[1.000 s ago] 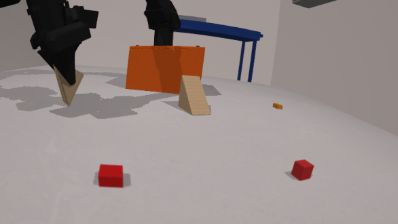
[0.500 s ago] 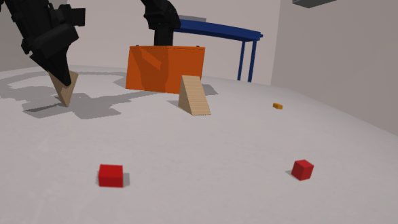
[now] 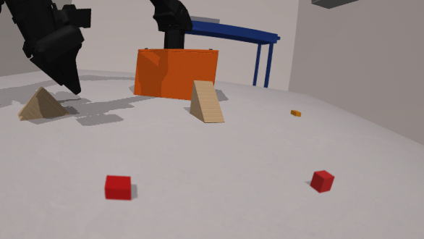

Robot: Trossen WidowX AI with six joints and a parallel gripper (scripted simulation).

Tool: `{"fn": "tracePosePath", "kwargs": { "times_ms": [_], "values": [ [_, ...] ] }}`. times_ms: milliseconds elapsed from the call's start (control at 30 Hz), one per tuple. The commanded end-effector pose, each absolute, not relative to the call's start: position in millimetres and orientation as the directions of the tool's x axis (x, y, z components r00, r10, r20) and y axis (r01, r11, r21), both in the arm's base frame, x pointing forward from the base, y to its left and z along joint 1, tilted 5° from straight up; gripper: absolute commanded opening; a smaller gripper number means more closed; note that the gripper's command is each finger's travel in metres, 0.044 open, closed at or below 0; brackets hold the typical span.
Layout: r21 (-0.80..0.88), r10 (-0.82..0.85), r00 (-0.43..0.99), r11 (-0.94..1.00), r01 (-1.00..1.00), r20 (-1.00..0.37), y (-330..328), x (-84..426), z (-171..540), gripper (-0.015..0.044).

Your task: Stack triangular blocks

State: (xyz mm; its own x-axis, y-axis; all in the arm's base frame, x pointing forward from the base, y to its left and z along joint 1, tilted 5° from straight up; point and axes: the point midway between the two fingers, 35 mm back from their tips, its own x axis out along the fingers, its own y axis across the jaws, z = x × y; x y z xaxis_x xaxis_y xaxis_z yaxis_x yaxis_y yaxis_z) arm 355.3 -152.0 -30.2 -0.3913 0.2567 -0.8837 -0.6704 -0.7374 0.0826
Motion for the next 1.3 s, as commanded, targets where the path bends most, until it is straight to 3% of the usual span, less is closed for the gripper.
{"fn": "tracePosePath", "kwargs": {
  "times_ms": [0, 300, 500, 867, 1267],
  "values": [
    [0.086, 0.253, -0.391, -0.737, -0.670, -0.885, -152, 355, -30, 0.0440],
    [0.042, 0.207, -0.274, -0.723, -0.690, -0.939, -142, 353, 62, 0.0440],
    [0.032, 0.184, -0.239, -0.727, -0.686, -0.953, -144, 355, 74, 0.0440],
    [0.093, -0.122, 0.003, -0.774, -0.626, -0.993, -138, 371, 21, 0.0440],
    [0.120, -0.398, 0.313, -0.762, -0.637, -0.862, -121, 351, -4, 0.0440]
  ]
}}
